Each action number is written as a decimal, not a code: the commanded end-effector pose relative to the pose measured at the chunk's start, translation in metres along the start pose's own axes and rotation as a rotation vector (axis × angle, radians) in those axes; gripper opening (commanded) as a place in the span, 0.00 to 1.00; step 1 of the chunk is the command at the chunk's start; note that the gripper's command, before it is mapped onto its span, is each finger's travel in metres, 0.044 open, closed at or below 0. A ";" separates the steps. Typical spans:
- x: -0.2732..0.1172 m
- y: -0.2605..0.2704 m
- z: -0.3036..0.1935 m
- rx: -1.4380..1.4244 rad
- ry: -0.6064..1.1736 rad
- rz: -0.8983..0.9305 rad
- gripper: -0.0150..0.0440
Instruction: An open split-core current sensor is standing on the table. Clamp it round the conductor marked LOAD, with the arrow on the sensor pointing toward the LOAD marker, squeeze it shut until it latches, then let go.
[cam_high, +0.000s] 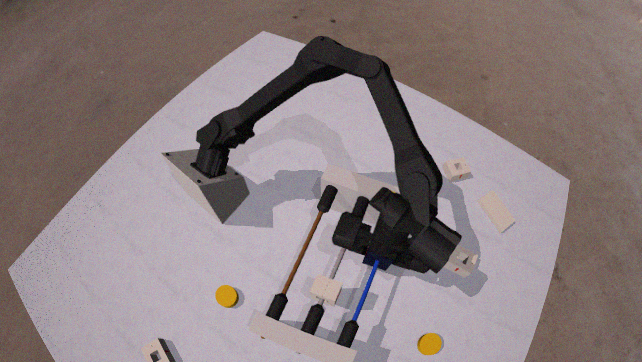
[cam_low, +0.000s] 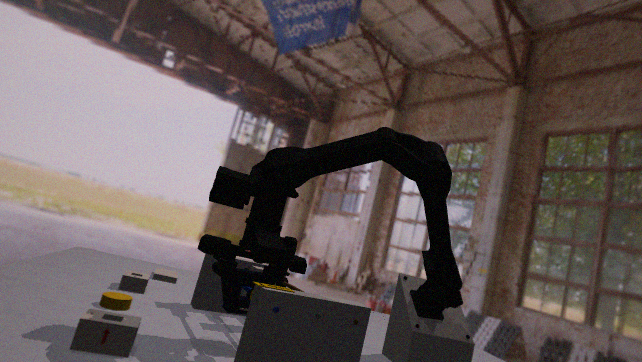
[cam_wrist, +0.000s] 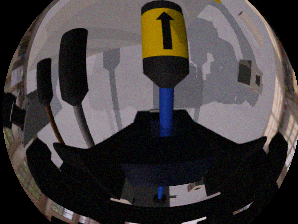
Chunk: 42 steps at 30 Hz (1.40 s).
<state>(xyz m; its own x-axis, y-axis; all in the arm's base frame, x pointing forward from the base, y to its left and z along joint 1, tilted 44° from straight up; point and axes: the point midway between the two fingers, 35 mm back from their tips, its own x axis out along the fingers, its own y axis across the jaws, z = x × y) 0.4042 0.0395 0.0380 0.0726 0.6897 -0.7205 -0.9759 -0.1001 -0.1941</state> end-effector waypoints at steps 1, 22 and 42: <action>0.000 0.000 0.000 -0.001 0.000 0.000 0.72; -0.055 -0.004 -0.008 0.004 0.010 0.002 1.00; -0.100 0.026 0.040 0.717 0.336 -0.106 1.00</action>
<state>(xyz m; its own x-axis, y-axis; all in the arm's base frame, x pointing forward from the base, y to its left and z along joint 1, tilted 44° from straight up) 0.3780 -0.0160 0.1251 0.0817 0.5189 -0.8509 -0.9639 0.2584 0.0650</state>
